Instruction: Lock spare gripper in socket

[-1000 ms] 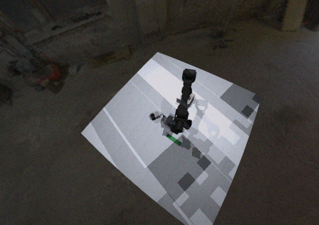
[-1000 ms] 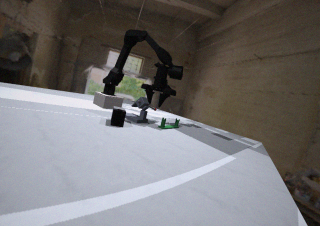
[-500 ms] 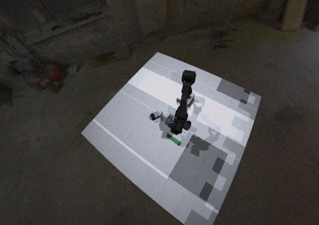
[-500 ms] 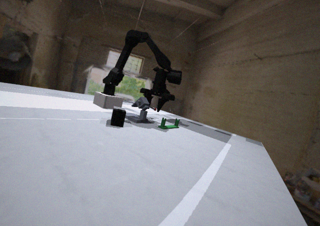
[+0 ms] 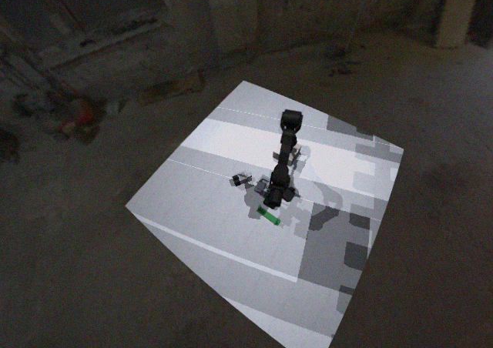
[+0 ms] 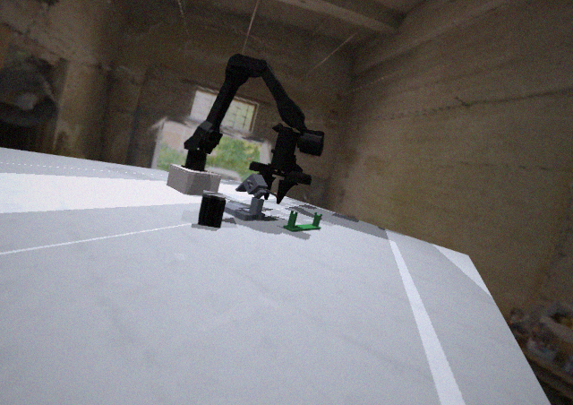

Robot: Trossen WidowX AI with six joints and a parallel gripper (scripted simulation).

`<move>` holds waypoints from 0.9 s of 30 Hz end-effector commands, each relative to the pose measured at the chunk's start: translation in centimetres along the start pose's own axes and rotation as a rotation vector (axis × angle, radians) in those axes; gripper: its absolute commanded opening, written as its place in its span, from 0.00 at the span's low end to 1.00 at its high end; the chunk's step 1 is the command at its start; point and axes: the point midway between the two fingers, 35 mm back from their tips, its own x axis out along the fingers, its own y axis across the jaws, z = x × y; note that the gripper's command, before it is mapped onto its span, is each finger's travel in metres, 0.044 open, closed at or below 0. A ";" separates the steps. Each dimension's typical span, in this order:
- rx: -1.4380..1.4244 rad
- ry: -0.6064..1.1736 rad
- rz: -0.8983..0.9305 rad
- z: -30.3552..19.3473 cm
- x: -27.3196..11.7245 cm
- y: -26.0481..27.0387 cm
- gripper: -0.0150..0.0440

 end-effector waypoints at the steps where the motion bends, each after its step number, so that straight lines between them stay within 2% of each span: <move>1: -0.003 -0.004 0.000 0.1 0.1 0.0 0.45; 5: -0.003 -0.004 0.000 0.1 0.1 0.0 0.27; 7: -0.003 -0.004 0.000 0.1 0.1 0.0 0.25; 15: -0.004 -0.024 0.003 0.1 -0.1 0.0 0.25; 27: -0.014 -0.216 0.018 0.6 -1.2 0.1 0.25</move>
